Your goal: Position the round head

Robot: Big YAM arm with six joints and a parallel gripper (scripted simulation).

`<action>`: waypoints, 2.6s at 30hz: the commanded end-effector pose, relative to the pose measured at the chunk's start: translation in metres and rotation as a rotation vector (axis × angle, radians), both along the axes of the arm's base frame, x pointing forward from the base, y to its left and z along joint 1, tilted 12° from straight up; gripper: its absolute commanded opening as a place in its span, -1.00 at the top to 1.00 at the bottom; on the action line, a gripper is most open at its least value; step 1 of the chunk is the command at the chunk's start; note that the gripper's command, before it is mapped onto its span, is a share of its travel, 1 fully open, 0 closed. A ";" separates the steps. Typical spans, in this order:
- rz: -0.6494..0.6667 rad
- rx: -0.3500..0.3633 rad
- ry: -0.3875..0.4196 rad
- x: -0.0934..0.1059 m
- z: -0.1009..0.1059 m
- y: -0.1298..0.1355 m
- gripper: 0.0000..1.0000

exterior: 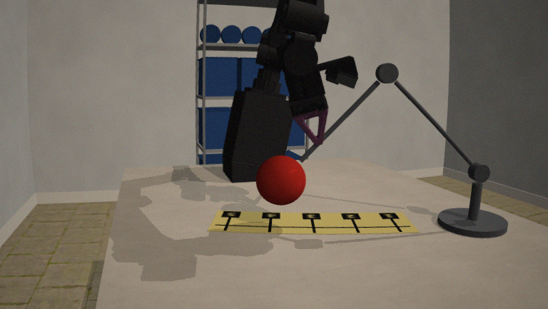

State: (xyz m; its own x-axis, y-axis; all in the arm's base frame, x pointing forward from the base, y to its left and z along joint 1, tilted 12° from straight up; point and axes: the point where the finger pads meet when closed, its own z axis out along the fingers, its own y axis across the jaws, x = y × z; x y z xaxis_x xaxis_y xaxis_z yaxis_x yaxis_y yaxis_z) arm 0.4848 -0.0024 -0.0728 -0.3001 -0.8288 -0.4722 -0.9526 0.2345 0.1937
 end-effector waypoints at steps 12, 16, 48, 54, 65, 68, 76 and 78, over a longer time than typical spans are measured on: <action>-0.055 0.004 -0.125 0.047 0.063 -0.028 1.00; -0.057 0.004 -0.129 0.046 0.061 -0.034 1.00; -0.061 0.004 -0.136 0.030 0.036 -0.059 1.00; -0.061 0.004 -0.136 0.026 0.030 -0.060 1.00; -0.061 0.004 -0.136 0.015 0.018 -0.062 1.00; -0.061 0.004 -0.136 0.011 0.014 -0.062 1.00; -0.061 0.004 -0.136 0.005 0.009 -0.063 1.00; -0.061 0.004 -0.136 0.003 0.008 -0.063 1.00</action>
State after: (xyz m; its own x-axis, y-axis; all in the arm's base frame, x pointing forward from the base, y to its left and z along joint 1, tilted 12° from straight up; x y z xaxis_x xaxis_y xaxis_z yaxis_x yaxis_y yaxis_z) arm 0.4874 -0.0157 -0.0734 -0.2414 -0.8068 -0.5393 -0.9699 0.2198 0.1053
